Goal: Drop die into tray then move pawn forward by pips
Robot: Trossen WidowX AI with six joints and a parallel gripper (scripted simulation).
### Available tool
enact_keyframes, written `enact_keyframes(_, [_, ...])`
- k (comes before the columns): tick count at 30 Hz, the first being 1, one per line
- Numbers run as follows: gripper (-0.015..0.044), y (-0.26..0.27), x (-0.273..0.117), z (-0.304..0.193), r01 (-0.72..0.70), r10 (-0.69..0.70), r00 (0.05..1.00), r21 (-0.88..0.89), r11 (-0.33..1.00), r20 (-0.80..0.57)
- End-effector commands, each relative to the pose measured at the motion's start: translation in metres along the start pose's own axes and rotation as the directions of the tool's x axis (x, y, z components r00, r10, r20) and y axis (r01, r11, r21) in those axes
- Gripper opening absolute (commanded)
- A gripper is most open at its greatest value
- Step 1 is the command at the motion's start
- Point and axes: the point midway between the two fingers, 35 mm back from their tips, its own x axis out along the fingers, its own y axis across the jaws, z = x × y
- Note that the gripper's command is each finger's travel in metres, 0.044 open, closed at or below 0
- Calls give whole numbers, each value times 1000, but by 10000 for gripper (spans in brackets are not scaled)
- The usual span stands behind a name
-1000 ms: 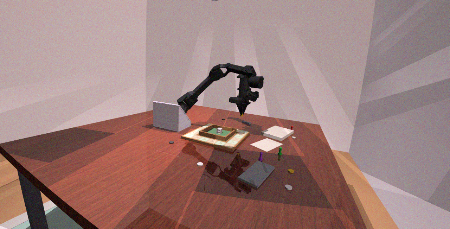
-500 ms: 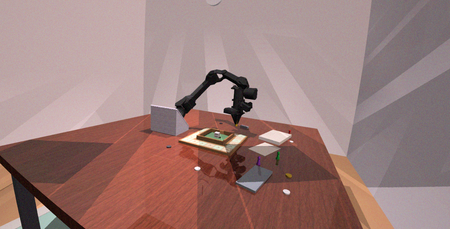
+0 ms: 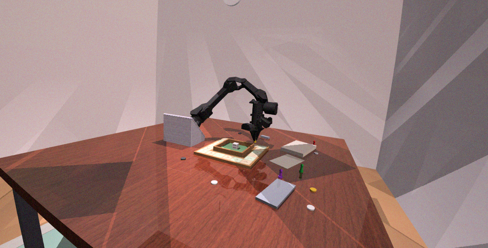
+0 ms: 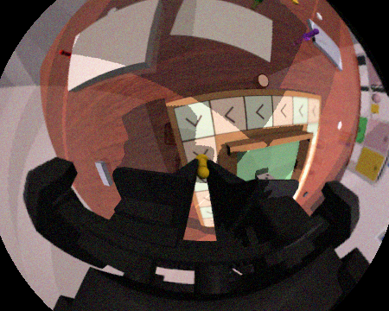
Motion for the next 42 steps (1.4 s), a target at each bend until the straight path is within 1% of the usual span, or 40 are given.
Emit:
enact_keyframes(1, [0,-1,6,-1,-4,4,1000,7,1000,-3])
enact_keyframes(15, [0,-1,22,-1,-5,5,1000,7,1000,-3])
enact_keyframes(16, [26,0,16,1,-3,3,1000,0,1000,6])
enact_keyframes(25, [263,0,13,1,-2,2,1000,0,1000,5])
enact_keyframes(29, [368,-1,-31,2,-2,2,1000,7,1000,-2])
enact_keyframes(32, [440,-1,-33,1,-2,2,1000,7,1000,-3])
enact_keyframes(35, [440,-11,-40,-1,6,-6,1000,-5,1000,3])
enact_keyframes(38, [440,-55,-65,-17,34,-33,999,-59,998,19])
enact_keyframes(42, [440,-107,-92,-54,53,-51,999,-139,989,18])
